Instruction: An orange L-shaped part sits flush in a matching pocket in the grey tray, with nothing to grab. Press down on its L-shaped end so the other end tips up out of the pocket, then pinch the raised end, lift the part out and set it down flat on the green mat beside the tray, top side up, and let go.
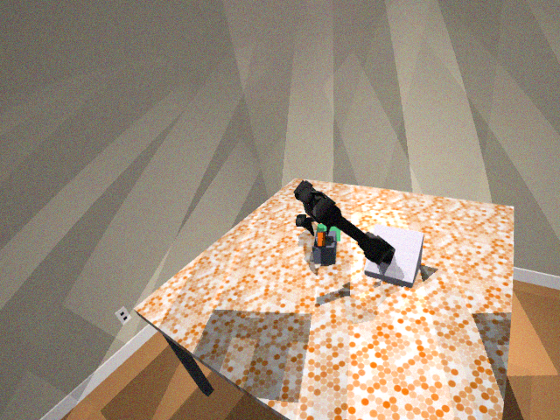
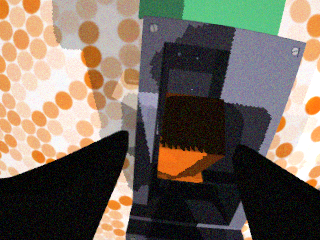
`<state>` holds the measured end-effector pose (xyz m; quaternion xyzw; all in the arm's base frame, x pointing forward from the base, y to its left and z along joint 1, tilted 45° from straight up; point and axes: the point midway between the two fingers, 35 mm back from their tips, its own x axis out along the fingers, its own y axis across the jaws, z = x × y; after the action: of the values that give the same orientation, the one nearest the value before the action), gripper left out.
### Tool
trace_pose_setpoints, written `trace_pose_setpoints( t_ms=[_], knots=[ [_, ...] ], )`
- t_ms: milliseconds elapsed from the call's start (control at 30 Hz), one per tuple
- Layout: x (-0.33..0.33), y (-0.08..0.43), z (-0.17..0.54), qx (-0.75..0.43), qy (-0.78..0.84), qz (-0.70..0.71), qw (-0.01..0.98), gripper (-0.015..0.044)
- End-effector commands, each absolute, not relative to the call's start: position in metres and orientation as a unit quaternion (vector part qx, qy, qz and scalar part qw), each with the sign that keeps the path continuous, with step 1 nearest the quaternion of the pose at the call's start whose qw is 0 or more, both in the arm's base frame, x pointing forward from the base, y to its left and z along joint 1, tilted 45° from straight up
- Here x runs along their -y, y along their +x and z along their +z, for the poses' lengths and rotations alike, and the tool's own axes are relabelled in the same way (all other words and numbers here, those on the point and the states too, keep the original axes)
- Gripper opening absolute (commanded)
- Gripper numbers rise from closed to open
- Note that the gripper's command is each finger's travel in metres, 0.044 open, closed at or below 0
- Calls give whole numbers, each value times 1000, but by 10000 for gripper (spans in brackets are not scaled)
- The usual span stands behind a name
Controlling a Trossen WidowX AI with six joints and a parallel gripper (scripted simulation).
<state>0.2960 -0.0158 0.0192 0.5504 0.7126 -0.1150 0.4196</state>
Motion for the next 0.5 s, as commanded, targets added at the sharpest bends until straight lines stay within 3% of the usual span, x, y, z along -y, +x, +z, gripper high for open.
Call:
trace_pose_setpoints(
  t_ms=[0,300,467],
  knots=[
    [10,294,15,-713,554,-115,414,280],
    [2,292,6,-713,554,-115,414,280],
    [5,294,9,-713,550,-114,419,168]
  ],
)
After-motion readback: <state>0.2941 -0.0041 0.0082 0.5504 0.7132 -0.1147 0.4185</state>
